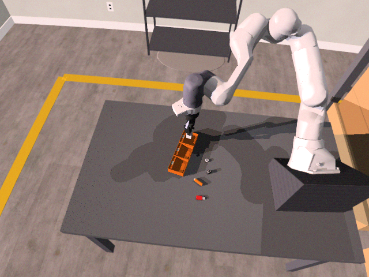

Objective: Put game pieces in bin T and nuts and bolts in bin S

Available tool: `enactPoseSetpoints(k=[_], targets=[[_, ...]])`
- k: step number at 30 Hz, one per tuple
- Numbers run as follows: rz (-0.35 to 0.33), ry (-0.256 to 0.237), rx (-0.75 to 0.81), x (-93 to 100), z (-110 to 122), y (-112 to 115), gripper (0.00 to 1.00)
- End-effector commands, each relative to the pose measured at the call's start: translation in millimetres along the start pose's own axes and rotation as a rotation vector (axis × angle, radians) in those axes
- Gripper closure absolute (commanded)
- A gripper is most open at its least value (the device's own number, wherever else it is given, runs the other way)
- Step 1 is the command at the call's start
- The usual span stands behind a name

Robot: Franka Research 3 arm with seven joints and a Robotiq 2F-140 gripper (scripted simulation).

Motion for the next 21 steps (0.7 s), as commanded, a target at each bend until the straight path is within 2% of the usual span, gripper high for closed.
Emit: enactPoseSetpoints(k=[1,15,21], targets=[[0.001,-0.002,0.006,-8.6,0.9,-1.2,0.95],[0.001,-0.002,0.006,-42.4,0.9,-1.3,0.95],[0.001,-0.002,0.006,-42.4,0.9,-1.3,0.95]])
Point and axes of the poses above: the point where the finger pads meet when closed, its own x axis back along the fingers, its own z axis across the jaws, y = z × x, the point moved 10 cm from there along x, back along the fingers, and after that the axes turned 2 degrees about -x, right-handed, at the moved point
